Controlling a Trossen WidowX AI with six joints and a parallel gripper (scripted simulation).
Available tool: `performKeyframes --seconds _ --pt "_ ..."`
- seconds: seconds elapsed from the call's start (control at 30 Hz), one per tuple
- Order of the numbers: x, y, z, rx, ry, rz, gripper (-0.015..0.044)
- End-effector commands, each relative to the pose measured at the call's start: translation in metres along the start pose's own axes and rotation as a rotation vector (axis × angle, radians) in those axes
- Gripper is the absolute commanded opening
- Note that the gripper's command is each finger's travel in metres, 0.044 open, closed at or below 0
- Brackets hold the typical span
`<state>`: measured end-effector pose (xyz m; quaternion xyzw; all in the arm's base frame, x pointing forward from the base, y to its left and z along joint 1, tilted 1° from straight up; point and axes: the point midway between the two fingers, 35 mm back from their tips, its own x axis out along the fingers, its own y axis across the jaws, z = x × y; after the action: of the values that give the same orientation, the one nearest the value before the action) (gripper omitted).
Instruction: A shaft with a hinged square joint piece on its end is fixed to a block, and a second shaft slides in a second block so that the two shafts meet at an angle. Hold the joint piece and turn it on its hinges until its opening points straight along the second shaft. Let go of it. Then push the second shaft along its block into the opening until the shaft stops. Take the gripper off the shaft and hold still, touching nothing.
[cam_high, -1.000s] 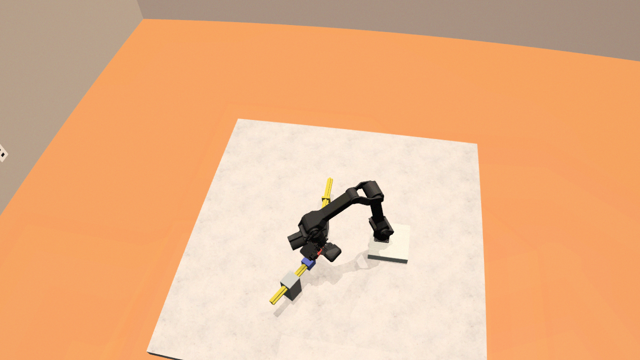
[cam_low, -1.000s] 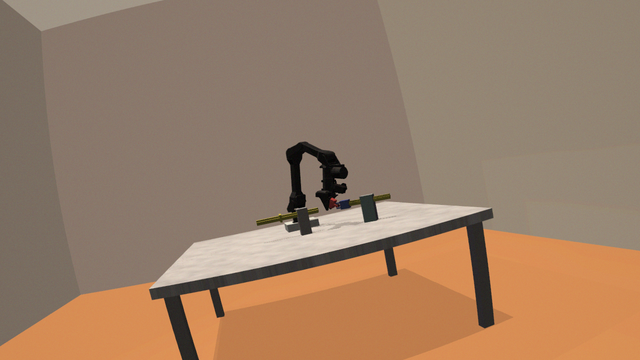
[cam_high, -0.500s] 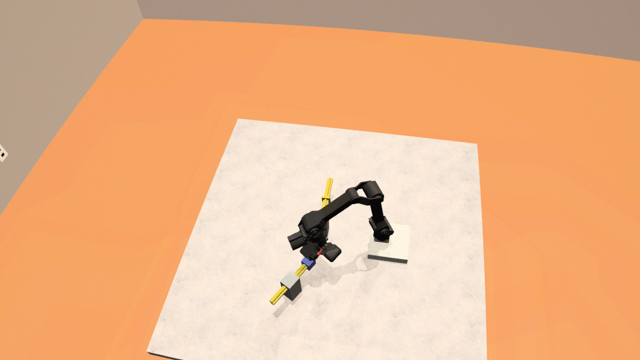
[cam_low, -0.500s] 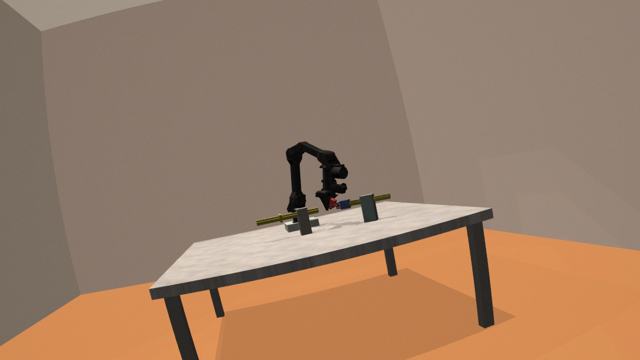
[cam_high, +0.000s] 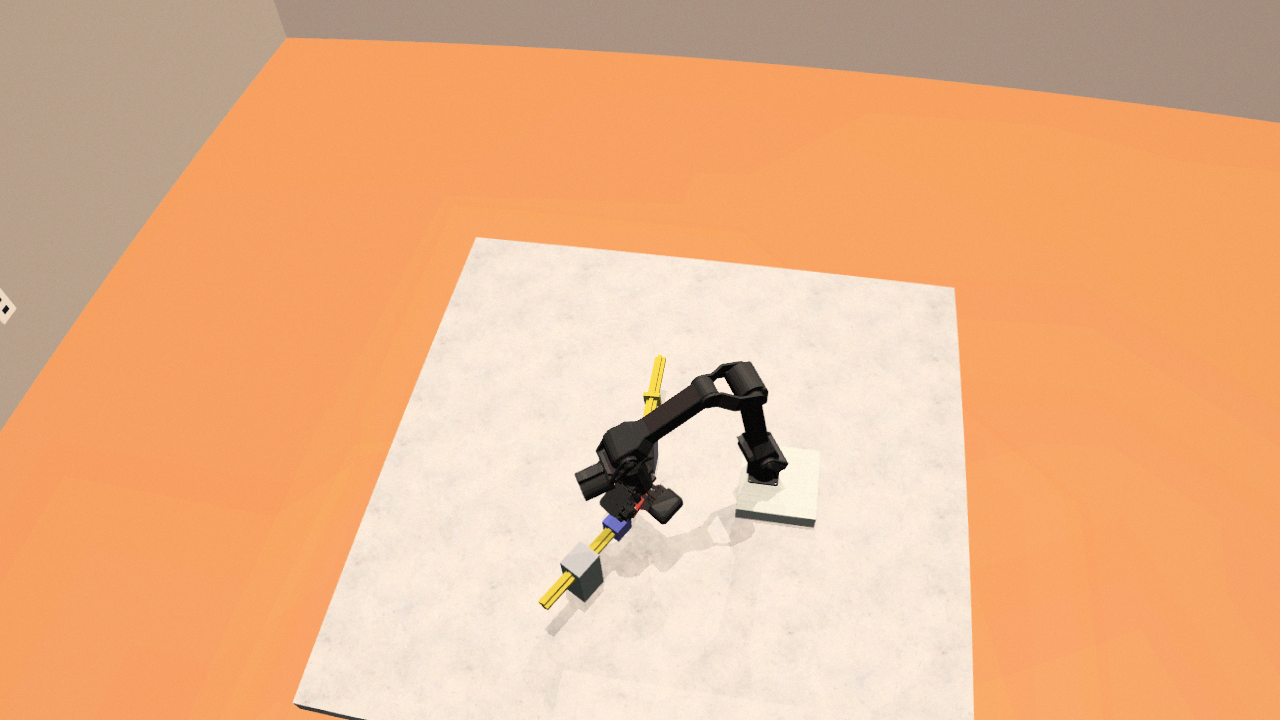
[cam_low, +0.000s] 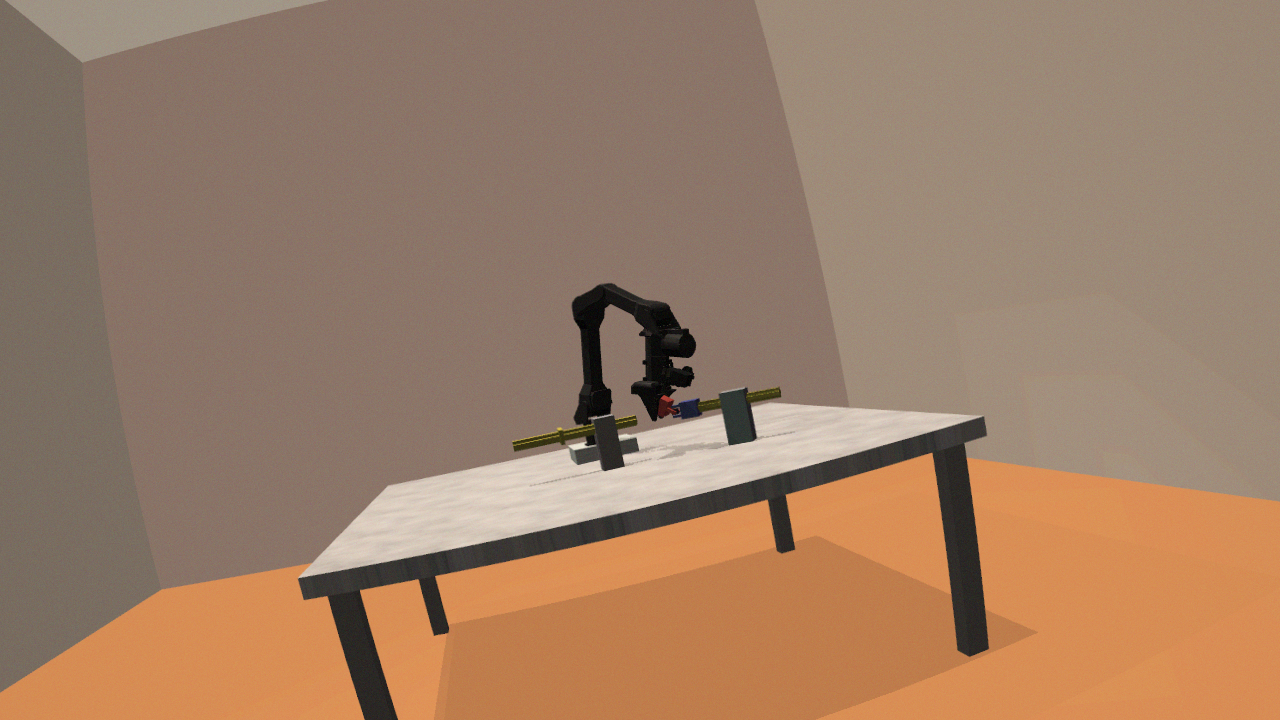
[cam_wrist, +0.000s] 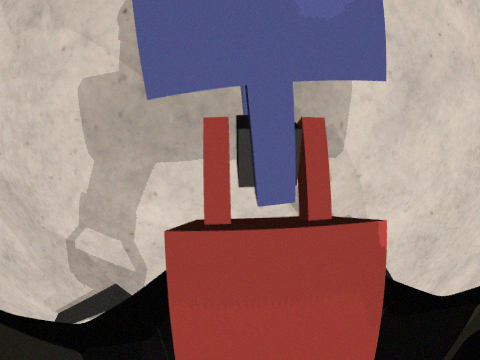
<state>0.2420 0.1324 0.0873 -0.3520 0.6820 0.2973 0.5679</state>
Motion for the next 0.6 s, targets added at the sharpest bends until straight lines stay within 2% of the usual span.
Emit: performKeyframes --seconds 0.0,0.1,0.3,0.57 --pt "0.0 0.0 0.0 0.0 0.0 0.0 0.0147" --pt "0.0 0.0 0.0 0.0 0.0 0.0 0.0147" --pt "0.0 0.0 0.0 0.0 0.0 0.0 0.0" --pt "0.0013 -0.0013 -0.0002 -0.028 -0.027 -0.004 0.0"
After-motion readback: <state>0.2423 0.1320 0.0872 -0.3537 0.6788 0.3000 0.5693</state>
